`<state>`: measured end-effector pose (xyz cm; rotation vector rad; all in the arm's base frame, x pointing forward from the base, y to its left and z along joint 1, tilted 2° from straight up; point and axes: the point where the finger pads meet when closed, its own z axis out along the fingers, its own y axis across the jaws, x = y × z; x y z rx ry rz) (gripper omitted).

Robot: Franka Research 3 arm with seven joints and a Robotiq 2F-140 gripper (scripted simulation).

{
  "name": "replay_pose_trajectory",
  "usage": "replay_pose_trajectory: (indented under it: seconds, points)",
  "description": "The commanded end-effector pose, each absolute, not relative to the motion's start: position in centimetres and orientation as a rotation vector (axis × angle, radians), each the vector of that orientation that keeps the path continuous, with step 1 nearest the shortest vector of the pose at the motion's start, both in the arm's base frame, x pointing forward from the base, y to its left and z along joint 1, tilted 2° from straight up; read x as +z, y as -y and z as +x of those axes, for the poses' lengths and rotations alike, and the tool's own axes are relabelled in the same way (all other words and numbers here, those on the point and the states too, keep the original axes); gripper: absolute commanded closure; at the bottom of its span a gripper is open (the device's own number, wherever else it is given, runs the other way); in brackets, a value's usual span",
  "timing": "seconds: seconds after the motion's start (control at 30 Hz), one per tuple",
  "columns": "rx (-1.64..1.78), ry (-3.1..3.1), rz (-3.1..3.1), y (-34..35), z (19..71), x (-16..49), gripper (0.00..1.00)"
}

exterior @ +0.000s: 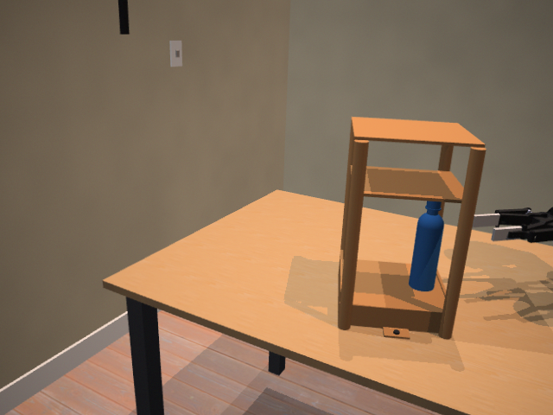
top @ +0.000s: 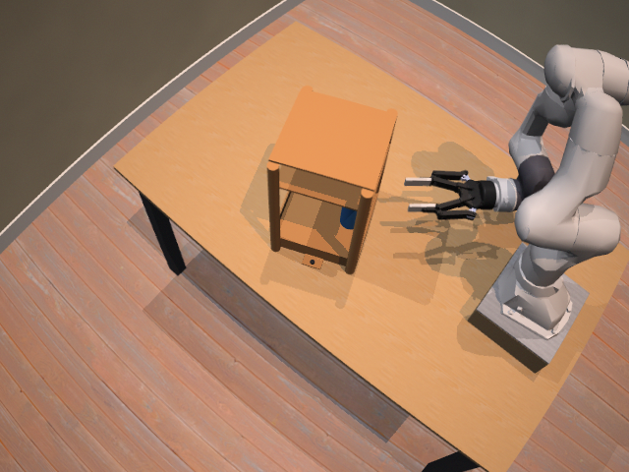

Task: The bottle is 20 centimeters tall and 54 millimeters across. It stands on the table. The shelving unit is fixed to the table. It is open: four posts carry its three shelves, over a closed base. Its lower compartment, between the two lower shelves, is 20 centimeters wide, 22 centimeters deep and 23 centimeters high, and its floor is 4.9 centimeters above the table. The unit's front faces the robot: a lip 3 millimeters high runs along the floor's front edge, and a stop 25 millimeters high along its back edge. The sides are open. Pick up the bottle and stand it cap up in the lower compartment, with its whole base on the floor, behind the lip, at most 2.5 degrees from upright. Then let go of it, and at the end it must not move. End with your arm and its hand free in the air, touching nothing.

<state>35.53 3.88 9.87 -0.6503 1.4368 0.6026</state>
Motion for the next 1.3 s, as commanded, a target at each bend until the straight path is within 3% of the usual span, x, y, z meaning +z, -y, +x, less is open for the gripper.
replay_pose_trajectory:
  seconds: [0.0,1.27]
  points:
    - [0.618,-1.439,-0.637,-3.9,35.5,10.9,0.56]
    - [0.618,-1.439,-0.637,-3.8,35.2,18.5,0.56]
